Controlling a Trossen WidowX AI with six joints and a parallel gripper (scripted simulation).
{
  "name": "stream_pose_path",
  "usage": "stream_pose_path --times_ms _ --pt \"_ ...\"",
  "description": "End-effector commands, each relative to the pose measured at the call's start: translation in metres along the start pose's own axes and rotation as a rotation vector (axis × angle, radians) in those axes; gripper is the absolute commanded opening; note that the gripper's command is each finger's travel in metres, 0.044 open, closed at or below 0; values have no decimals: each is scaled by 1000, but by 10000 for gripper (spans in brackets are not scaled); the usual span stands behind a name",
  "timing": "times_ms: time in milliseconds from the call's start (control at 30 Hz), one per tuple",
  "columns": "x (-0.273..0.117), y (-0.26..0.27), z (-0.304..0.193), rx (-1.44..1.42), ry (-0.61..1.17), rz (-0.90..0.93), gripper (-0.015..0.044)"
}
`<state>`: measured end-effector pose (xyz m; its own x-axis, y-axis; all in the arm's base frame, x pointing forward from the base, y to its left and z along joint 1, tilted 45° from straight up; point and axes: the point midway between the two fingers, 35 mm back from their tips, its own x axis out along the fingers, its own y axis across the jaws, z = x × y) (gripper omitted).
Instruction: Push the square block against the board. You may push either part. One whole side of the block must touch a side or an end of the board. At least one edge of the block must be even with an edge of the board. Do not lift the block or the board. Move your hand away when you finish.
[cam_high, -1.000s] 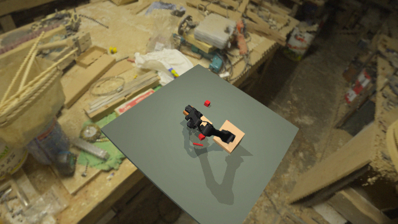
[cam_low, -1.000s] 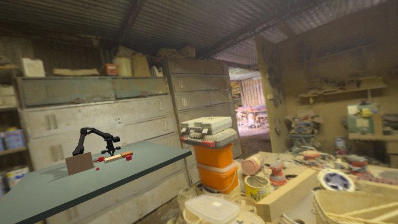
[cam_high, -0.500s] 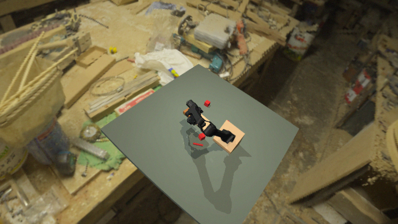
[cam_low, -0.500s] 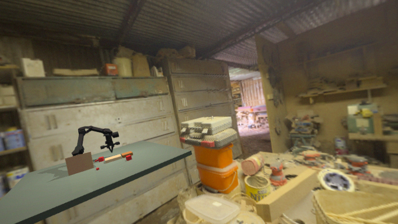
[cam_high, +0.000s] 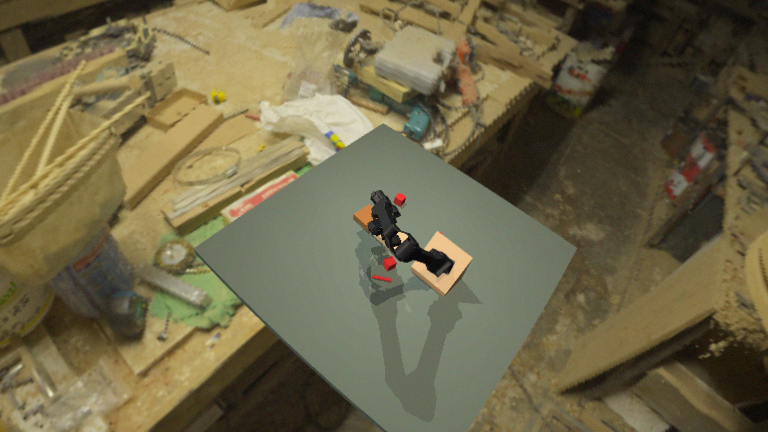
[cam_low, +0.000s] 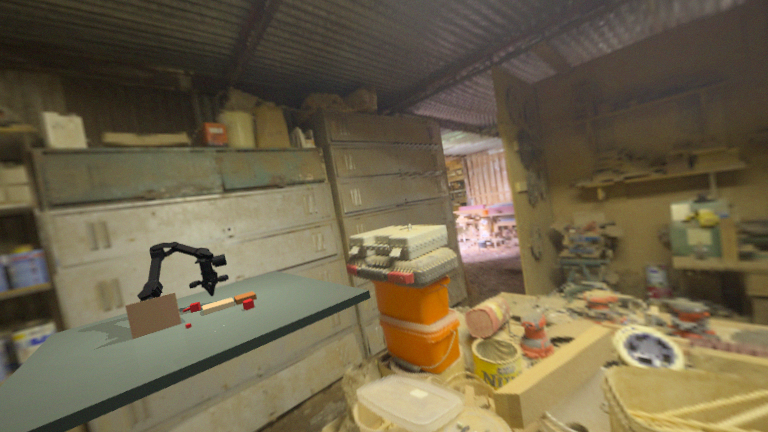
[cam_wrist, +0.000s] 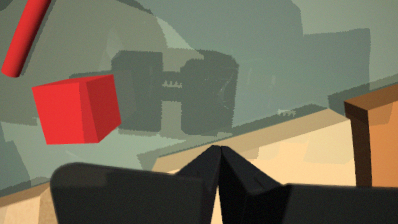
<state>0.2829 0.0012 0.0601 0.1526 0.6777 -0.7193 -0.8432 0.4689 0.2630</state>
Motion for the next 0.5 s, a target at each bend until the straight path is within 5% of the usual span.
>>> stream_pose_path --times_ms 0,467 --pt "0 4 -15 151 8 0 0" --pt "-2 23 -57 629 15 1 0"
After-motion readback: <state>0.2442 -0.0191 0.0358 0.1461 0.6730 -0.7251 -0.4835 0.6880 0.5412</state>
